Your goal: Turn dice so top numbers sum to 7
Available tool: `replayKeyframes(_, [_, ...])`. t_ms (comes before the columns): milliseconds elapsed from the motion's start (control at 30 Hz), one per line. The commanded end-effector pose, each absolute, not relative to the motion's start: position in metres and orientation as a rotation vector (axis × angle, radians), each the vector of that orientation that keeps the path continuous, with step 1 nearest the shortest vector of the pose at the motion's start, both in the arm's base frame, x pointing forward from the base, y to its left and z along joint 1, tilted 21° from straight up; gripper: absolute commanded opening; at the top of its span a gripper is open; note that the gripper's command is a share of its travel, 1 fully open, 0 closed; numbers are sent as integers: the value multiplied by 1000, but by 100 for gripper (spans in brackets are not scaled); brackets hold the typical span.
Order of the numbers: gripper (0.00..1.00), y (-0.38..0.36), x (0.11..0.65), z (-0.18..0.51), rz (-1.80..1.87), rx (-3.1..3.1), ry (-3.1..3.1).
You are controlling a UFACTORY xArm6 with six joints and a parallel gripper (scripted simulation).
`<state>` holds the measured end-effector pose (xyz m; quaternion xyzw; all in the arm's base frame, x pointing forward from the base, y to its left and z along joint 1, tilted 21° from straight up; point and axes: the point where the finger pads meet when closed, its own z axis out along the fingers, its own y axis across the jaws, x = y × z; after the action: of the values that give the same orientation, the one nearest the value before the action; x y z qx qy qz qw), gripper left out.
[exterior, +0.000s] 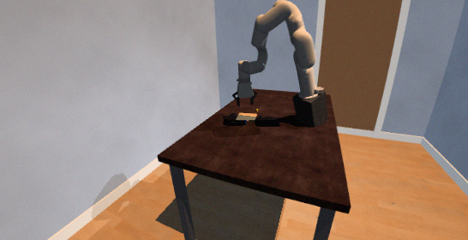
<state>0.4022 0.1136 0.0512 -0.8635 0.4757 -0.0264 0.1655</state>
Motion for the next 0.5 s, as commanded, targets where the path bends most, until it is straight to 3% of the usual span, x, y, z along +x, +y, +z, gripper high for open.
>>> replayKeyframes(0, [100,116,406,48,-119,-2548,1128])
replayKeyframes(467, [100,120,411,35,-218,-2739,599])
